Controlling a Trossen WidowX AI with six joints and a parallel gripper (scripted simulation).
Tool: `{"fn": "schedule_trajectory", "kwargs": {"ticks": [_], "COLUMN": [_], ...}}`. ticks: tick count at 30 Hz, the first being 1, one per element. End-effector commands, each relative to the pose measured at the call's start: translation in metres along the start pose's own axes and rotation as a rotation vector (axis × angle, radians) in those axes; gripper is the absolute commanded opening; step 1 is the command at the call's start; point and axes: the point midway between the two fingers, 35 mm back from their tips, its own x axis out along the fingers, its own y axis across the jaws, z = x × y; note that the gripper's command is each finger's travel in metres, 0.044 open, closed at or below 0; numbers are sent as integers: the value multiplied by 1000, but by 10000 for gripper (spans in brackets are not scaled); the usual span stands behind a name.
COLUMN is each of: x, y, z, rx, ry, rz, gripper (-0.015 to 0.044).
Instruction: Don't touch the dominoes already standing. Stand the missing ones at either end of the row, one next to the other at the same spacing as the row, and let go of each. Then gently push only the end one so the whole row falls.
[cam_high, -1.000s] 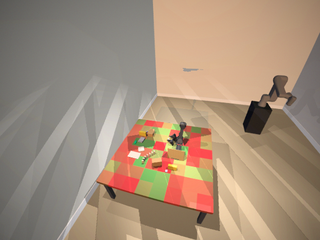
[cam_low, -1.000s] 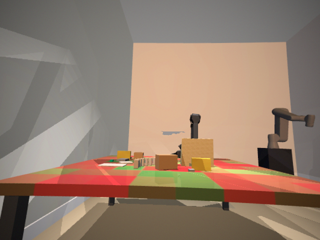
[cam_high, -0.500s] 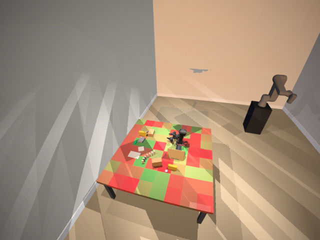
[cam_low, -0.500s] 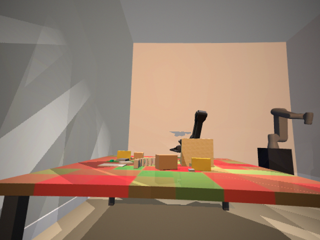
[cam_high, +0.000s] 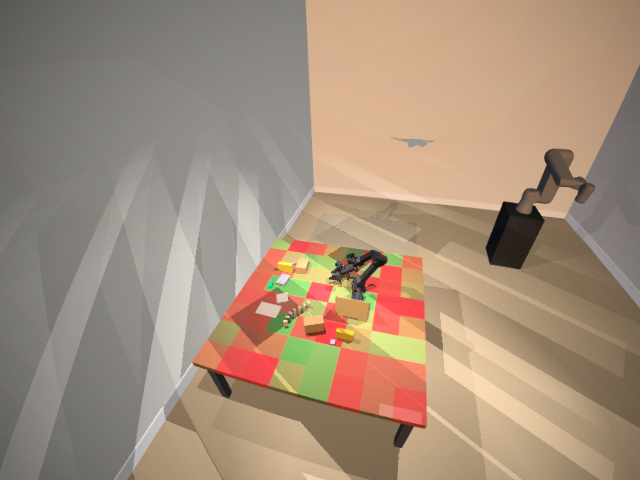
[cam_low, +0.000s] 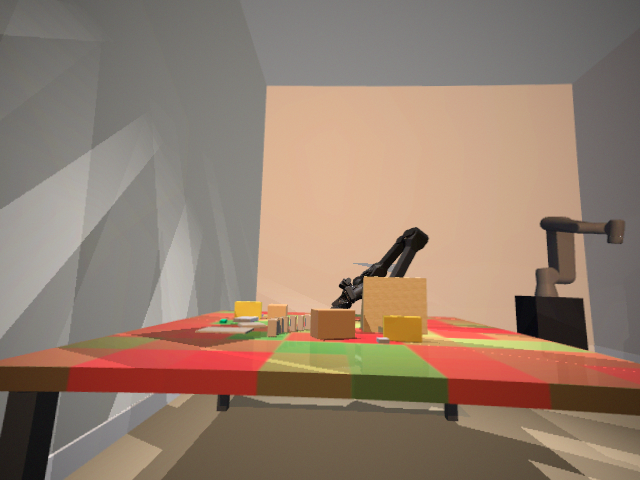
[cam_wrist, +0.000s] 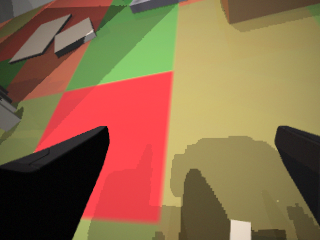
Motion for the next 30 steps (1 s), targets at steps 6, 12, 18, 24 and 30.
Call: {"fn": "schedule_trajectory", "kwargs": {"ticks": [6,12,18,24,30], "x": [9,-1,-30,-49,-49], "y": [26,37,29,6,6], "z": [8,2,8,40,40], "rx": [-171,-395,-892,-1376,-1376], "ry": [310,536,851,1042,1042], "rz": [217,343,497,545,545], "gripper": [440,440,440,440,440]}}
